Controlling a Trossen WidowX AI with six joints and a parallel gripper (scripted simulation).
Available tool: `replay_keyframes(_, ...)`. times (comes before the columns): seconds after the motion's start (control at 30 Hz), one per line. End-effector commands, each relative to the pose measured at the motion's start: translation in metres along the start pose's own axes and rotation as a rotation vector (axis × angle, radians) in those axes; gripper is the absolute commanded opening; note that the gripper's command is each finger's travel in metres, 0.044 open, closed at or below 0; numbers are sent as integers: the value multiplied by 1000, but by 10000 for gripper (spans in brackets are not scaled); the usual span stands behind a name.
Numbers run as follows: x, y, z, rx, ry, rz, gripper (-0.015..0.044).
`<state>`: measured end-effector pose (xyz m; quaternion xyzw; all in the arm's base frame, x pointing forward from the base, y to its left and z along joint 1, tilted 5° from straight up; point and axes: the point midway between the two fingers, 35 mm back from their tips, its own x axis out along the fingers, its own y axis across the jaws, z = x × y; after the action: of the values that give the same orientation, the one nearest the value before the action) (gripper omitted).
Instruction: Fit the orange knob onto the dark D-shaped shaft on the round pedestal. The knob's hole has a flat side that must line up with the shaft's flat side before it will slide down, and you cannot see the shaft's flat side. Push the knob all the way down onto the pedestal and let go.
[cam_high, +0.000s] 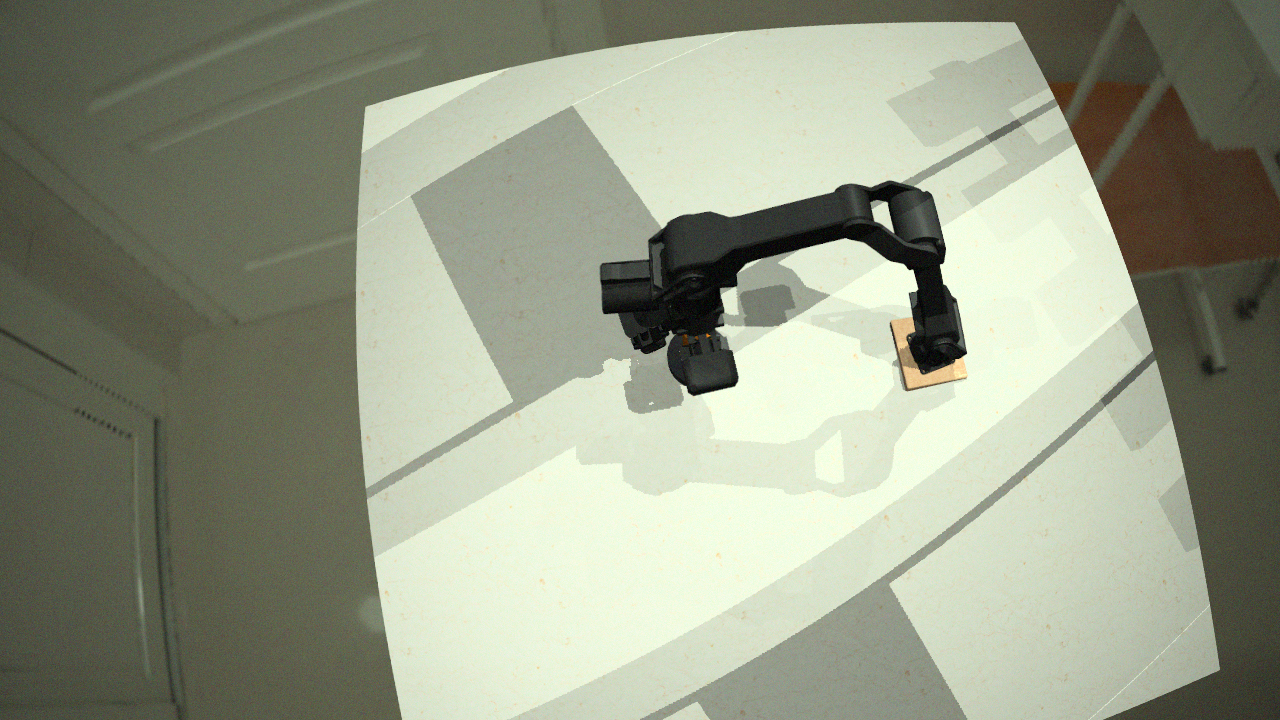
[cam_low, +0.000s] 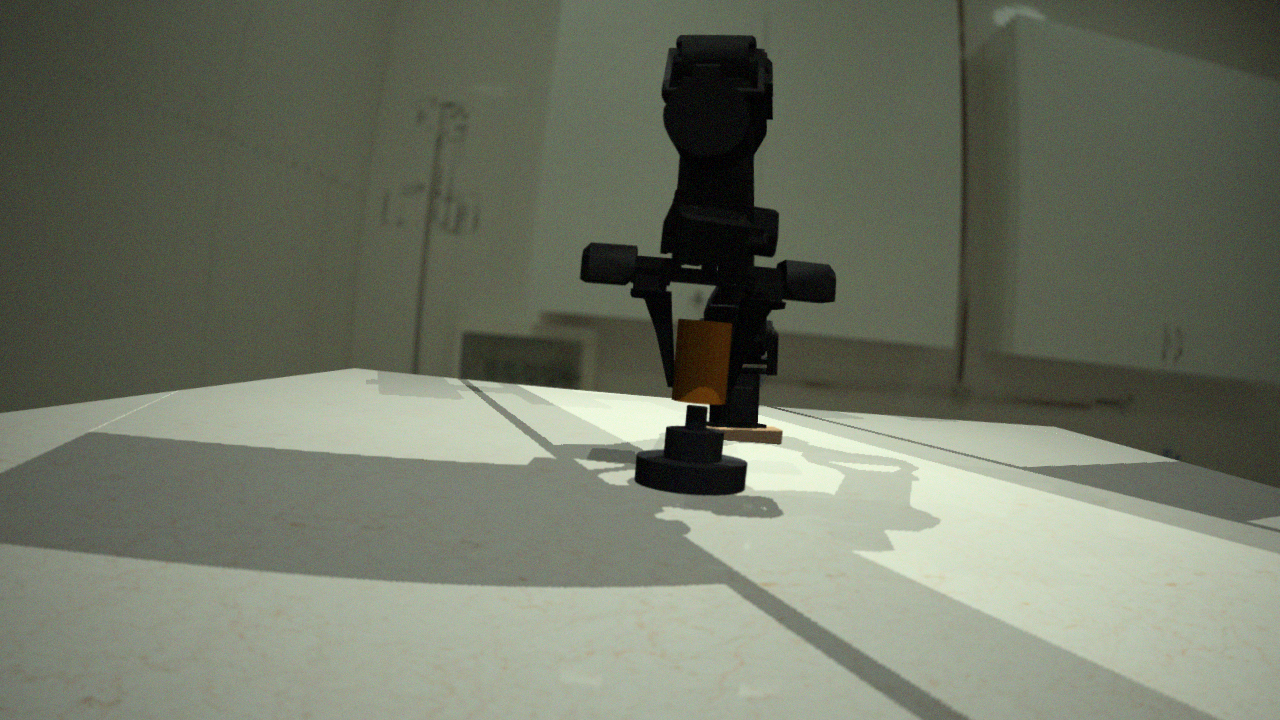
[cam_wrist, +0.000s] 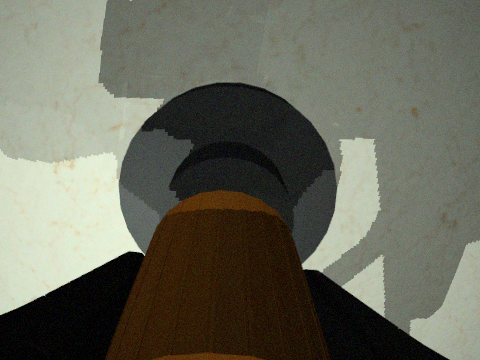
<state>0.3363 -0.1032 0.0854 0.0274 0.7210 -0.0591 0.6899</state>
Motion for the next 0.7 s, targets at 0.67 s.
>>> replay_keyframes(0.67, 4, 0, 0, -139, -1, -1, 0)
